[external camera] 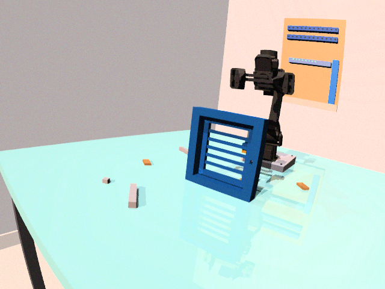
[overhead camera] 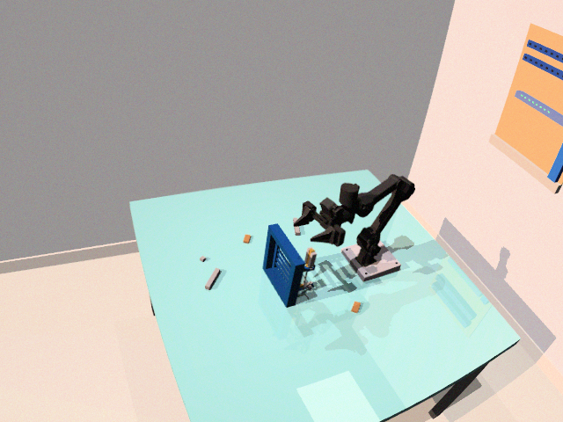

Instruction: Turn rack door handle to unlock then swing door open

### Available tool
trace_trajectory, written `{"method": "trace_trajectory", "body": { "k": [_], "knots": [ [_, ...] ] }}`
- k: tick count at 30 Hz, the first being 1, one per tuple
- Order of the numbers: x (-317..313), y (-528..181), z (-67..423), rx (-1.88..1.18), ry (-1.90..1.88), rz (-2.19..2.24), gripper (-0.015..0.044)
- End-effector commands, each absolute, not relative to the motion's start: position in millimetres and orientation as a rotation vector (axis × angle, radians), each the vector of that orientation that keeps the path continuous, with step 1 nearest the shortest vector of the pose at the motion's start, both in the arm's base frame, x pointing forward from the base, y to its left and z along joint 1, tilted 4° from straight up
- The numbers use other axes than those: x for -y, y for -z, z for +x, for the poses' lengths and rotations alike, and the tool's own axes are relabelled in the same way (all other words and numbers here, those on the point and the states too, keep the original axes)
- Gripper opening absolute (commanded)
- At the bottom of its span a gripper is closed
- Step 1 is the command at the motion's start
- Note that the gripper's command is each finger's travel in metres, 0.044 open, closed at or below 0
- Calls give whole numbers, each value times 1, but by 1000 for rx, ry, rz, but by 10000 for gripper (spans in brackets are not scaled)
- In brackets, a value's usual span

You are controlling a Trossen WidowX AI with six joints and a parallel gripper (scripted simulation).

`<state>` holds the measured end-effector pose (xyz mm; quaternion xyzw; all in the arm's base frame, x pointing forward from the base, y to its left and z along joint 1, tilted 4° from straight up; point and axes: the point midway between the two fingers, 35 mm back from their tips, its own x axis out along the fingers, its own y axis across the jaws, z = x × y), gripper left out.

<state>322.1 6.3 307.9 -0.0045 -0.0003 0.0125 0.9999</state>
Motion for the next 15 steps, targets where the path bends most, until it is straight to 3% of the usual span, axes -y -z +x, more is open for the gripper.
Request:
{"method": "trace_trajectory", "body": {
  "k": [1, 4, 15],
  "knots": [
    [-6, -308, 322, -3, -25, -8, 374],
    [-6, -305, 327, -52, -23, -1, 295],
    [-7, -291, 343, -285, -12, 29, 295]
  ]
}}
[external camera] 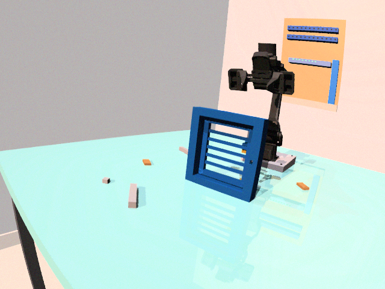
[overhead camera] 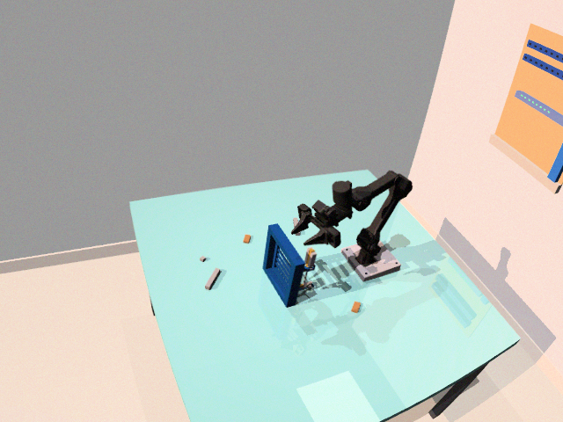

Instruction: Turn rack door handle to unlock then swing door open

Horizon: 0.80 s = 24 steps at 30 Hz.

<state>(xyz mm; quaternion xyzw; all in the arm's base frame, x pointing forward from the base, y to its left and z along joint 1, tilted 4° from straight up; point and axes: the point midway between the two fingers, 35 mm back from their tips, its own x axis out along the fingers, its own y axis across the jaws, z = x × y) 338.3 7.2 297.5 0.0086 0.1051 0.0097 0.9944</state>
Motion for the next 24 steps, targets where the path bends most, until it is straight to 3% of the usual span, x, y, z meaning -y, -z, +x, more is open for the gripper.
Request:
{"method": "trace_trajectory", "body": {
  "k": [1, 24],
  "knots": [
    [-7, -290, 344, -306, -10, 31, 295],
    [-7, -264, 341, -793, 42, 73, 295]
  ]
}}
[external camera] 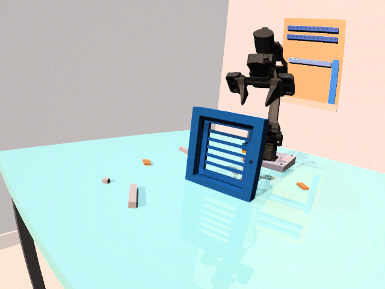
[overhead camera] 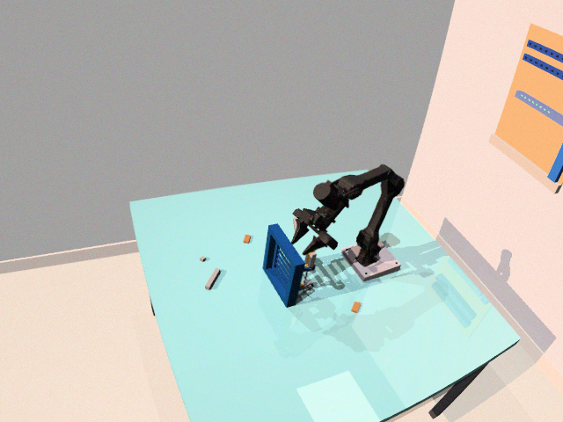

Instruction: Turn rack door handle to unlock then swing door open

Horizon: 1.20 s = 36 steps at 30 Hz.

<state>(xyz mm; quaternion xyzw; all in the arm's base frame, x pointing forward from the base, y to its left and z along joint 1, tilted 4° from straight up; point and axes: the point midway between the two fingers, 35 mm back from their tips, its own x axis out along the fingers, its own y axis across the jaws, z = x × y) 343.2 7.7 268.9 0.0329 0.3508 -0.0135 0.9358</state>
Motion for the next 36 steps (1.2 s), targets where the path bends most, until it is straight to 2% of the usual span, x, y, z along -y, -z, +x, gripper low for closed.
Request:
{"method": "trace_trajectory", "body": {
  "k": [1, 27, 36],
  "knots": [
    [-7, -263, 340, -814, 45, 75, 295],
    [-5, -259, 293, -1356, 144, 78, 295],
    [-5, -257, 292, -1373, 147, 78, 295]
  ]
}}
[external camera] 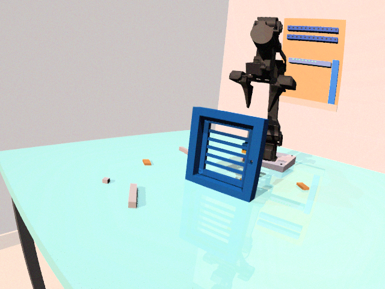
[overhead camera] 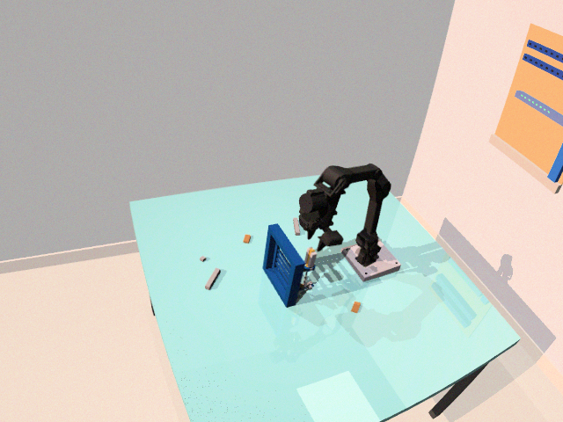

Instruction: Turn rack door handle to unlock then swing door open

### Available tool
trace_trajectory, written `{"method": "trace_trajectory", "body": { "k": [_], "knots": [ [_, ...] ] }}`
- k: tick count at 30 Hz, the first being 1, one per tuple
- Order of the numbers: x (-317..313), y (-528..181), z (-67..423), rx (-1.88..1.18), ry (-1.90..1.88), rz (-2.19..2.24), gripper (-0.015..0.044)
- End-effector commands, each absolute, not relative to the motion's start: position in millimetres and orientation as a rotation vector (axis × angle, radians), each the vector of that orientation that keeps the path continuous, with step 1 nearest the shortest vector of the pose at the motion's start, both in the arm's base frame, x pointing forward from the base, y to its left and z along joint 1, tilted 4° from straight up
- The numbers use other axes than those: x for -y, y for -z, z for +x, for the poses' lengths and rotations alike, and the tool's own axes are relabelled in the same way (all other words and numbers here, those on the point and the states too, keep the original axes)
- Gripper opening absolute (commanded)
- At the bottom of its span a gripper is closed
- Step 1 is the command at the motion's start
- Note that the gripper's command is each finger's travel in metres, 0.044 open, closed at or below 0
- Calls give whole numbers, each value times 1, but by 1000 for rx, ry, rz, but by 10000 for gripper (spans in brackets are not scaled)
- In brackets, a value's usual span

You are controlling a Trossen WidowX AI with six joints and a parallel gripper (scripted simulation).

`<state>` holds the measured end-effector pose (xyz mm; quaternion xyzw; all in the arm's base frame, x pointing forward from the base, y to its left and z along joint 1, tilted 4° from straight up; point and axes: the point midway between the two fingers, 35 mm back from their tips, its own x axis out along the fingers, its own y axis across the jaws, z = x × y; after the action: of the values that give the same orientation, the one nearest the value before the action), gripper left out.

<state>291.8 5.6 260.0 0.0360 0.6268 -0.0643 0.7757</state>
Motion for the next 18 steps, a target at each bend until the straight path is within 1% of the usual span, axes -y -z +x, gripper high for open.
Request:
{"method": "trace_trajectory", "body": {
  "k": [1, 18],
  "knots": [
    [-5, -255, 293, -1376, 147, 78, 295],
    [-4, -228, 298, -1417, 150, 83, 295]
  ]
}}
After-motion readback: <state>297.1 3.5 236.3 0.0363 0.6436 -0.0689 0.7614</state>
